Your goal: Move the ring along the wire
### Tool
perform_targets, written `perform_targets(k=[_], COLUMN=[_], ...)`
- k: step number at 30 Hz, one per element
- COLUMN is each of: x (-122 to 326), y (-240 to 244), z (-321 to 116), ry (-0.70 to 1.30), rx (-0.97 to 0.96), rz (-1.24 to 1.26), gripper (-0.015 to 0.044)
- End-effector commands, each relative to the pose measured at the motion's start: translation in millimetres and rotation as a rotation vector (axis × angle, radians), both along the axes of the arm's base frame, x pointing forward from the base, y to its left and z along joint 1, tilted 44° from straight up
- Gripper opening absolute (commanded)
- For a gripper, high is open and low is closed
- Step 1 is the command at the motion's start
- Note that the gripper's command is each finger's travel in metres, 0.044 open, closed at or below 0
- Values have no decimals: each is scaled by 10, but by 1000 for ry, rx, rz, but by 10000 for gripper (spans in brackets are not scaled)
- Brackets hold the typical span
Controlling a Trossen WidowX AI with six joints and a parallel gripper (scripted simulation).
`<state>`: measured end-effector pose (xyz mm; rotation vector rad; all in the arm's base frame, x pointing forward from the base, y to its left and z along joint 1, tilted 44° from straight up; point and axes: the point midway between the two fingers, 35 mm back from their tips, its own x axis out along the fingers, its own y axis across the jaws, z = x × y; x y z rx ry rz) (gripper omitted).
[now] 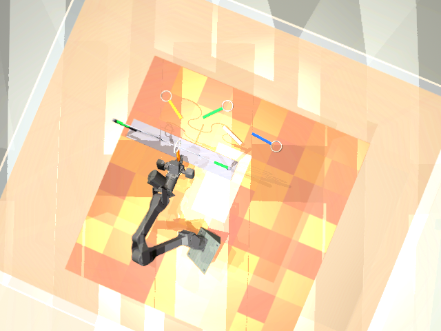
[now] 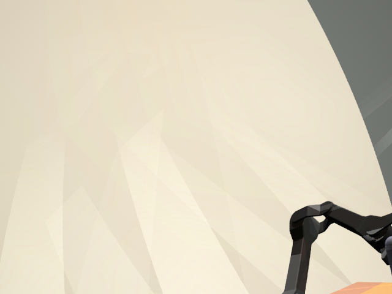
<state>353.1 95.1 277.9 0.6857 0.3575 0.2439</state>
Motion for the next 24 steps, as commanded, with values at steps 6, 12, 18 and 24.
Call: perform_targets(k=[6,12,18,24], x=[-9,-13,-23,-35], y=[-197,-349,-549,-767], z=[-156,-239,-316,-366], ry=[12,20,31,43], rx=[-136,-242,-378,-523], rz=[-9,-17,-28,-40], gripper=[-150,-150,-150,-150])
